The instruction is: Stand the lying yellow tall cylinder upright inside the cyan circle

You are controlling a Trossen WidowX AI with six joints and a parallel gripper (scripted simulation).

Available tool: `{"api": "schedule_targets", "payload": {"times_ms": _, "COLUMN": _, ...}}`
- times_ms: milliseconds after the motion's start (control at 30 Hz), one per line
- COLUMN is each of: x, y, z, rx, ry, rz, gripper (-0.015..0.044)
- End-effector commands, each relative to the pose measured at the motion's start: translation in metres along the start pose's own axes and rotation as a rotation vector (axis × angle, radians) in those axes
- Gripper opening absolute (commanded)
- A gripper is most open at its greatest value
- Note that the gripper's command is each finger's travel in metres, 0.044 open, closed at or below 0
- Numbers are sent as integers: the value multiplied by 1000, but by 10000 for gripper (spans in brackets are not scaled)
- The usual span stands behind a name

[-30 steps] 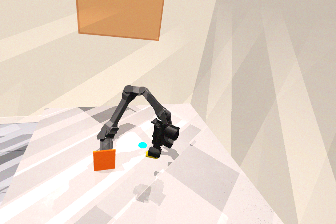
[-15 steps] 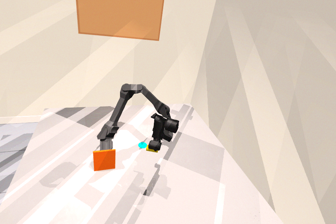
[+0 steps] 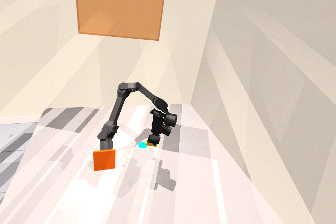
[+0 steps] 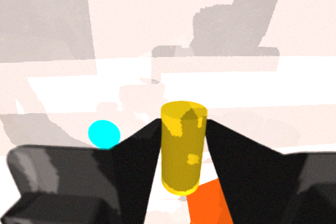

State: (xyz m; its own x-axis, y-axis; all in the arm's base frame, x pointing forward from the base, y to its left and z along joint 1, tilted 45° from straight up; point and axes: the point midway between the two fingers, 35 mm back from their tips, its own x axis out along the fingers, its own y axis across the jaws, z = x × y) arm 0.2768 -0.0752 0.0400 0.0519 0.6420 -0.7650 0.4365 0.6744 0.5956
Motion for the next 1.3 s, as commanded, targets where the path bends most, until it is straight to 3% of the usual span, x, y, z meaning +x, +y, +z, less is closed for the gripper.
{"api": "schedule_targets", "payload": {"times_ms": 0, "x": 0, "y": 12, "z": -7, "rx": 3, "ry": 6, "rz": 8, "gripper": 105}}
{"api": "schedule_targets", "payload": {"times_ms": 1267, "x": -2, "y": 100, "z": -68, "rx": -44, "ry": 30, "rz": 49, "gripper": 105}}
